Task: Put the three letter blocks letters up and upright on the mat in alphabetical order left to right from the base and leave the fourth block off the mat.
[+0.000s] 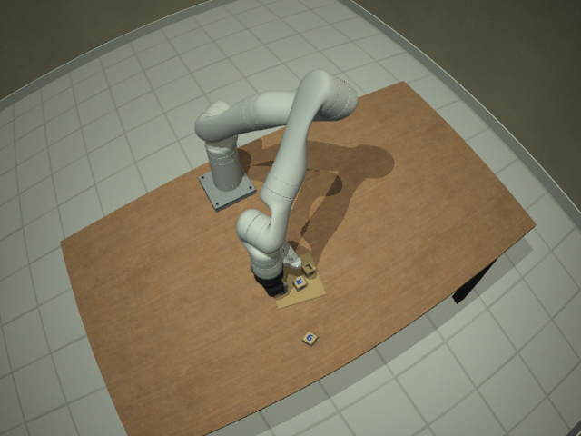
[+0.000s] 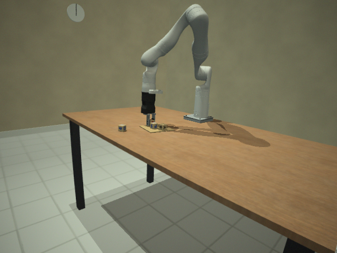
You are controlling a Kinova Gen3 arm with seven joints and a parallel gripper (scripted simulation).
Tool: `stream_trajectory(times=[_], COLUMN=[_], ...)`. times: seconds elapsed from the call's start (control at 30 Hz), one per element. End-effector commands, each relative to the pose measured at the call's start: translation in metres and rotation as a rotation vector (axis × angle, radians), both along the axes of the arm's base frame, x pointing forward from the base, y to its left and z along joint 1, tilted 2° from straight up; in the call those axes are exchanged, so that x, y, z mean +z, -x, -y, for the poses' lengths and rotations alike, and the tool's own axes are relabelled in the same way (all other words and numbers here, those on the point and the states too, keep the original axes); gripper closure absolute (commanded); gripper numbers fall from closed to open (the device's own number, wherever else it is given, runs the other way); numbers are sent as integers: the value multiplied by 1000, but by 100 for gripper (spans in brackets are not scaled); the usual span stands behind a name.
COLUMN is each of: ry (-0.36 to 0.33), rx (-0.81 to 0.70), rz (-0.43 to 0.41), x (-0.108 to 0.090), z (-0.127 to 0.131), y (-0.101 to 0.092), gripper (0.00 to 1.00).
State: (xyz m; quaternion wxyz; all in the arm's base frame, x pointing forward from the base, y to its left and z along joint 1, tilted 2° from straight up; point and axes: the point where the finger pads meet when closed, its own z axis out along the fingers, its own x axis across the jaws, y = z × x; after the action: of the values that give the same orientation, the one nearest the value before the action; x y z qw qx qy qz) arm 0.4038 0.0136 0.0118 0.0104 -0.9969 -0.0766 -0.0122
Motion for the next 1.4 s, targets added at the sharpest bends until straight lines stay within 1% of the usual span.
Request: stream_trajectory(times=[0.0,1.37], ry=[0,0], rx=[0,0], rz=[2,2], x=[1,-4], z=[0,0], y=[0,-1], gripper=[43,43])
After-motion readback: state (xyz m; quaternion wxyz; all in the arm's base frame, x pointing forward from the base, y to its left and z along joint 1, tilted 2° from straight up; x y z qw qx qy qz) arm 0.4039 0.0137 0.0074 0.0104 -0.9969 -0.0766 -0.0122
